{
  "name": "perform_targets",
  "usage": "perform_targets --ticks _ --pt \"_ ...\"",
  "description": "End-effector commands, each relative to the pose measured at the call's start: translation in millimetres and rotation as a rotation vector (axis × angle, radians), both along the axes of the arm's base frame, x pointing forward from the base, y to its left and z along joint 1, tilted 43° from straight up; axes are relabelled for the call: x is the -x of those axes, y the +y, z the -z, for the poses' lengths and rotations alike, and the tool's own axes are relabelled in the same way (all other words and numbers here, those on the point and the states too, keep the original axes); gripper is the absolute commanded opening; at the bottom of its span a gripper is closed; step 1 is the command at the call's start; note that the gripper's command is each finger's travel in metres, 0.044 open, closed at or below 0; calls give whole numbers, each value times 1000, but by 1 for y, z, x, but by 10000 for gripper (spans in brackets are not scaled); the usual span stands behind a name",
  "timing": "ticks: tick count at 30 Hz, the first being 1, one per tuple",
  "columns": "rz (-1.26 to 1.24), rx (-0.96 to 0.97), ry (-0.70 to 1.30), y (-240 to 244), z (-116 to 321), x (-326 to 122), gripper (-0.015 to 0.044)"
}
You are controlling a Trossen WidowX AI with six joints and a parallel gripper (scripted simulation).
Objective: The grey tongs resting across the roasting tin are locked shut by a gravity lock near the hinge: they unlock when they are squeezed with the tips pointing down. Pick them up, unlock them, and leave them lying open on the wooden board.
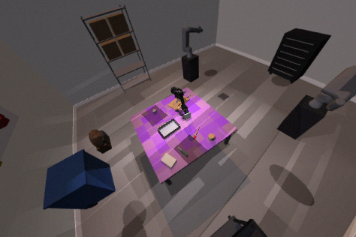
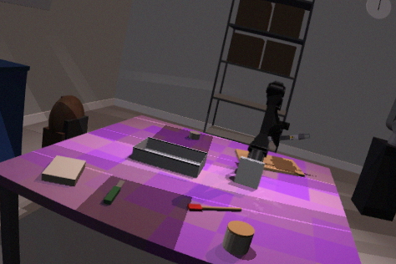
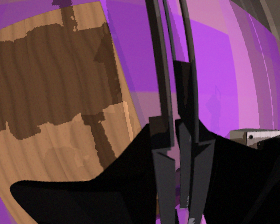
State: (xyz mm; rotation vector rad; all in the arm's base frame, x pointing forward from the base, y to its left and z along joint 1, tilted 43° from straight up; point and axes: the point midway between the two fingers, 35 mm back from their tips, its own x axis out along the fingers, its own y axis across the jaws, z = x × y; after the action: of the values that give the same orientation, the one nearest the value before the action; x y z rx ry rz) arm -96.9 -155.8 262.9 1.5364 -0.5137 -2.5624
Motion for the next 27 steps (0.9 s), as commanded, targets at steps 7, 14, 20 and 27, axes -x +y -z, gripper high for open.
perform_targets --ticks 7,14,20,27 --pt "70 -9 173 1 0 3 -150" --pt "92 31 302 -3 -6 2 -150" --pt "97 93 414 -8 -14 0 -150" --pt "84 198 541 -15 -26 -7 -150"
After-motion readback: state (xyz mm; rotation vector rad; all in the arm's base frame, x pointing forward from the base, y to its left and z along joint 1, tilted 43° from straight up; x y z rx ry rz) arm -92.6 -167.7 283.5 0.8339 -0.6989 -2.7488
